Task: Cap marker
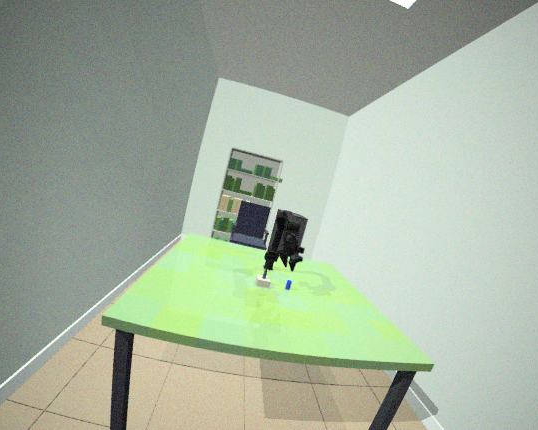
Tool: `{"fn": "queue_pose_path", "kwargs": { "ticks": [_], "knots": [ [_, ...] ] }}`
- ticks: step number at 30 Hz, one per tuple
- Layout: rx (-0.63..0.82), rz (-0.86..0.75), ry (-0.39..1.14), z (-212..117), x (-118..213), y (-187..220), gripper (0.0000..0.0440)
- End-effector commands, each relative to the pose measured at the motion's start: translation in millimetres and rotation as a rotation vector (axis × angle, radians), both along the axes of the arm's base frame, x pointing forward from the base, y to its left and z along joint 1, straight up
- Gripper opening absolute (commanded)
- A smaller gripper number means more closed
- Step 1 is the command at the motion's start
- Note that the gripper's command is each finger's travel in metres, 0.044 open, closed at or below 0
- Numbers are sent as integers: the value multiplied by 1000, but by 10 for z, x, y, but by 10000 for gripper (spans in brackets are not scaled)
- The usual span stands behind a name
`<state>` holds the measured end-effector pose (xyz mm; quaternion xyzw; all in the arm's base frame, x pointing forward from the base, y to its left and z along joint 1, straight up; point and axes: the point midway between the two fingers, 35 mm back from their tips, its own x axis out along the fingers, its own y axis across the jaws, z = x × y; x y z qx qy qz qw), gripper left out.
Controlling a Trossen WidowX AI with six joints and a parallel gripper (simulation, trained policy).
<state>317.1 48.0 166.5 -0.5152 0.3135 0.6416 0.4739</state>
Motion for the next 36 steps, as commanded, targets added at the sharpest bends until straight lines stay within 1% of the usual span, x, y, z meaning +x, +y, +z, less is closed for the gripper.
{"fn": "queue_pose_path", "kwargs": {
  "ticks": [1, 20, 36],
  "knots": [
    [-33, 26, 11, -64, 20, -4, 317],
    [-147, 124, 62, -364, 65, 45, 308],
    [-220, 237, 94, -596, -4, 161, 293]
  ]
}}
